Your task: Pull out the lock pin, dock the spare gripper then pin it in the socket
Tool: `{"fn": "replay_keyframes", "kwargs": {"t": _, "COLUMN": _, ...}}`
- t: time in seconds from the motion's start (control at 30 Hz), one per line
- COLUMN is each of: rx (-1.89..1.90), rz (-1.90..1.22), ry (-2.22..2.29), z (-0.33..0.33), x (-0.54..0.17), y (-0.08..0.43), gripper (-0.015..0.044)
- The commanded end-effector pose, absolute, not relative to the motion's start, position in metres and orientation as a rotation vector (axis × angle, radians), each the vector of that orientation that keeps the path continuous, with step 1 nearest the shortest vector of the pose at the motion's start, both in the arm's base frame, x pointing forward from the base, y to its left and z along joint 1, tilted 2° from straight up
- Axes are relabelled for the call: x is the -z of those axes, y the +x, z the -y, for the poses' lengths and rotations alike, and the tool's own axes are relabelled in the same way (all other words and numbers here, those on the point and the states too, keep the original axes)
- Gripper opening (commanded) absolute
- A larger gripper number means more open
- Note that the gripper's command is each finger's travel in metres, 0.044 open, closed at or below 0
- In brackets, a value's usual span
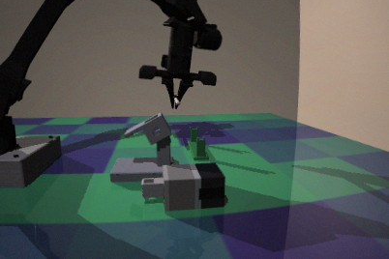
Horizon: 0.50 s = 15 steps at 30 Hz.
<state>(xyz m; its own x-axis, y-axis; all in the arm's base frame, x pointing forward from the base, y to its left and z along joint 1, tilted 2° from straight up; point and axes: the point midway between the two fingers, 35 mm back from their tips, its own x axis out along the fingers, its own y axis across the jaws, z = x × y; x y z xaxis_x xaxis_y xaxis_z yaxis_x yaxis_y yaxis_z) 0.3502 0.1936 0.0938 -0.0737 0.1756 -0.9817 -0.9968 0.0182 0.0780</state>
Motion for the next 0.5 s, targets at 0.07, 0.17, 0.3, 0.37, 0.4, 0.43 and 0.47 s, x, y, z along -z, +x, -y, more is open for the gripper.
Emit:
{"fn": "replay_keyframes", "kwargs": {"t": 0.07, "rx": -1.318, "rz": -1.143, "ry": -1.019, "z": -0.202, "x": -0.096, "y": 0.363, "gripper": 0.0}}
{"fn": "replay_keyframes", "kwargs": {"t": 0.17, "rx": -1.317, "rz": -1.143, "ry": -1.018, "z": -0.207, "x": -0.097, "y": 0.37, "gripper": 0.0}}
{"fn": "replay_keyframes", "kwargs": {"t": 0.3, "rx": -1.316, "rz": -1.143, "ry": -1.017, "z": -0.212, "x": -0.097, "y": 0.378, "gripper": 0.0}}
{"fn": "replay_keyframes", "kwargs": {"t": 0.37, "rx": -1.315, "rz": -1.143, "ry": -1.017, "z": -0.215, "x": -0.097, "y": 0.381, "gripper": 0.0}}
{"fn": "replay_keyframes", "kwargs": {"t": 0.4, "rx": -1.315, "rz": -1.143, "ry": -1.016, "z": -0.217, "x": -0.097, "y": 0.383, "gripper": 0.0}}
{"fn": "replay_keyframes", "kwargs": {"t": 0.43, "rx": -1.314, "rz": -1.143, "ry": -1.016, "z": -0.218, "x": -0.097, "y": 0.385, "gripper": 0.0}}
{"fn": "replay_keyframes", "kwargs": {"t": 0.47, "rx": -1.314, "rz": -1.143, "ry": -1.016, "z": -0.219, "x": -0.097, "y": 0.387, "gripper": 0.0}}
